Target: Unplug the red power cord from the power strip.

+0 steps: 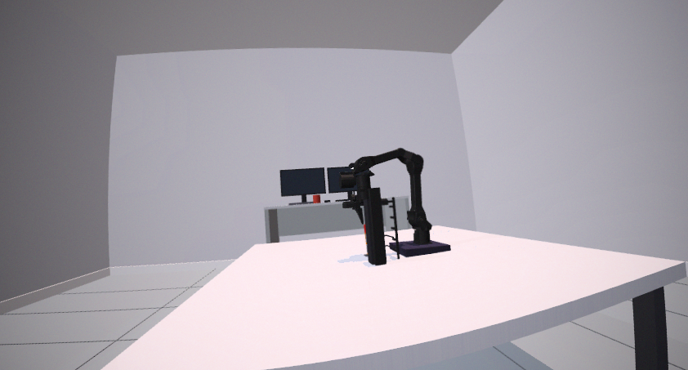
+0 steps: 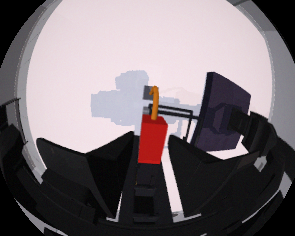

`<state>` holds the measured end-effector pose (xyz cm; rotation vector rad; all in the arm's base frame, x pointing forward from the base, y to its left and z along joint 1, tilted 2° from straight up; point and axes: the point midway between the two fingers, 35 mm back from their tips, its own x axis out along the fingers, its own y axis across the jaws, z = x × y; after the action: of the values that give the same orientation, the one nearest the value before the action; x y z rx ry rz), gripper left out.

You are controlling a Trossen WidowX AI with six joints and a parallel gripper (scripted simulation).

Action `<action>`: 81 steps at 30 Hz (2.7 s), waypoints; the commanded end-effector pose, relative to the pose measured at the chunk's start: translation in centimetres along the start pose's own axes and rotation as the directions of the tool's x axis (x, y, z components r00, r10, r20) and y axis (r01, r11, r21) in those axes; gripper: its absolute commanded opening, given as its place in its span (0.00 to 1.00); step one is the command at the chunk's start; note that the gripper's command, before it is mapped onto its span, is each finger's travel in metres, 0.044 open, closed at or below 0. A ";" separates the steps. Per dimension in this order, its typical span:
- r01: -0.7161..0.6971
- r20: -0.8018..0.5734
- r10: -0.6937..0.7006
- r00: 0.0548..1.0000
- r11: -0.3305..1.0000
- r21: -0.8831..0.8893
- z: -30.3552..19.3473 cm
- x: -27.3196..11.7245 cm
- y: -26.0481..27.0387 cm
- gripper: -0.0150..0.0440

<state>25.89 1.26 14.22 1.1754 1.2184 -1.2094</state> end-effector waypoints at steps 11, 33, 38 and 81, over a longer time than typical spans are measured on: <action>0.007 -0.004 -0.007 1.000 1.000 0.003 -0.1 1.0 -0.2 0.53; 0.002 0.001 -0.002 1.000 1.000 0.000 1.2 0.8 0.1 0.25; 0.003 0.001 -0.003 1.000 1.000 0.001 2.0 0.8 0.1 0.25; 0.007 -0.001 -0.007 1.000 1.000 0.003 4.2 -0.2 -0.2 0.53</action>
<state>25.69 -2.98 14.10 1.1660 1.2272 -1.2185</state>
